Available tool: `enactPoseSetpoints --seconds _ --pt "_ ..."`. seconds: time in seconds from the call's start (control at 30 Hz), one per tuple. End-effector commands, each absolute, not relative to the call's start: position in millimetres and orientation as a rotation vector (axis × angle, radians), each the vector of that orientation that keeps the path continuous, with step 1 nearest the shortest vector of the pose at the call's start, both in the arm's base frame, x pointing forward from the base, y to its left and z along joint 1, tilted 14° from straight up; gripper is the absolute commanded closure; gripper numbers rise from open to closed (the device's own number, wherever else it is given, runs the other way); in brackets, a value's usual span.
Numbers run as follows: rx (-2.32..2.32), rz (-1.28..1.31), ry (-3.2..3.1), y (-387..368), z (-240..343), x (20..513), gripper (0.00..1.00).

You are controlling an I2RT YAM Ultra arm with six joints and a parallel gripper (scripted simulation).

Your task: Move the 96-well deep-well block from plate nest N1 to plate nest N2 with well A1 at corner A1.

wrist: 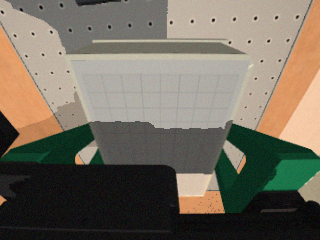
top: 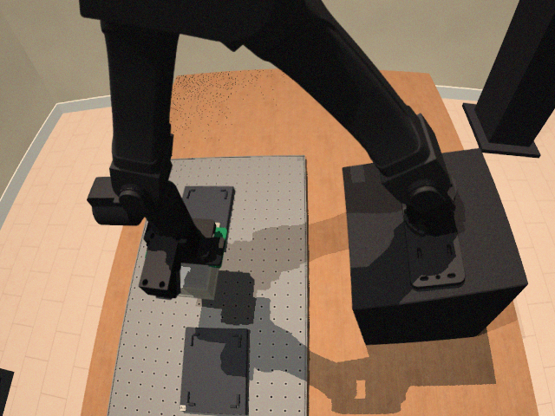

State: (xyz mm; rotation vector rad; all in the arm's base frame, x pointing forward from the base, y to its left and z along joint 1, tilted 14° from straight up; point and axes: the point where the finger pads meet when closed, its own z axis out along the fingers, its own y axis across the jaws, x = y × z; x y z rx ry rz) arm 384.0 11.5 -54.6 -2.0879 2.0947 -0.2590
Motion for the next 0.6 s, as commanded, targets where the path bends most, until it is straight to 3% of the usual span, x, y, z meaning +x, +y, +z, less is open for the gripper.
enactPoseSetpoints --seconds 0.0,0.57 --pt "-2.101 -0.263 2.058 5.1 -47.9 391.0 1.0" --pt "-2.101 -0.265 2.058 -43.9 -45.3 402.3 1.0"
